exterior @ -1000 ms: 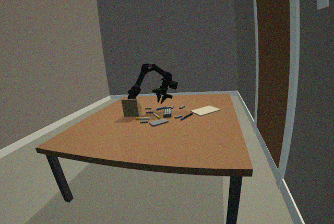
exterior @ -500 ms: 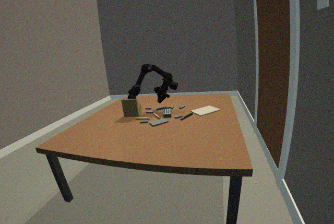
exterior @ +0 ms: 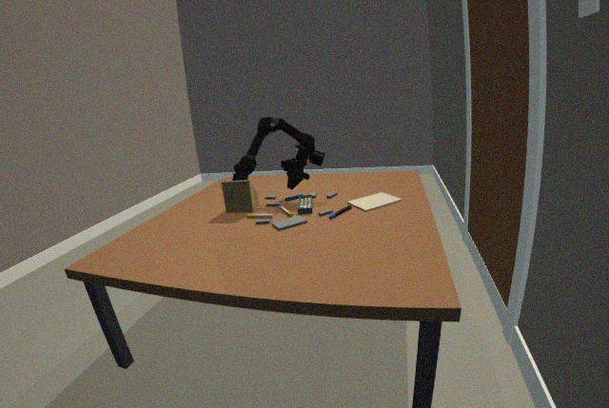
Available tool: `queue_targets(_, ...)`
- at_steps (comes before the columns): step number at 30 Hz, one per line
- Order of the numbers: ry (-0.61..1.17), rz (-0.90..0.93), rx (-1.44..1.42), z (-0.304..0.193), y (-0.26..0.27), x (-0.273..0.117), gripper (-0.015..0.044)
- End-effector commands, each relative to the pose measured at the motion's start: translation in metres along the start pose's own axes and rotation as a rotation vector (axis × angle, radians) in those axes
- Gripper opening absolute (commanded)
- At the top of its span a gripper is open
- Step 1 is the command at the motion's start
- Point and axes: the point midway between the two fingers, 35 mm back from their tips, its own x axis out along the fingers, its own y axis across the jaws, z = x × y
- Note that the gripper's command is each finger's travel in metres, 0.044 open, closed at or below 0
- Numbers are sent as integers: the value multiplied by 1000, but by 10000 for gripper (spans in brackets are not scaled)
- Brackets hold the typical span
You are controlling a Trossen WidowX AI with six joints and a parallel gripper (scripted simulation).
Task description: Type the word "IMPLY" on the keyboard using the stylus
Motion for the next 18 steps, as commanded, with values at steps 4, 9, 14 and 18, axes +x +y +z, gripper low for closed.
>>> queue_targets(4, 0, -2, 5, -3, 0, 5, 150)
queue_targets(9, 1, -2, 5, -5, 0, 9, 150)
queue_targets(14, 1, -2, 4, -7, 0, 12, 150)
queue_targets(18, 1, -2, 4, -8, 0, 14, 150)
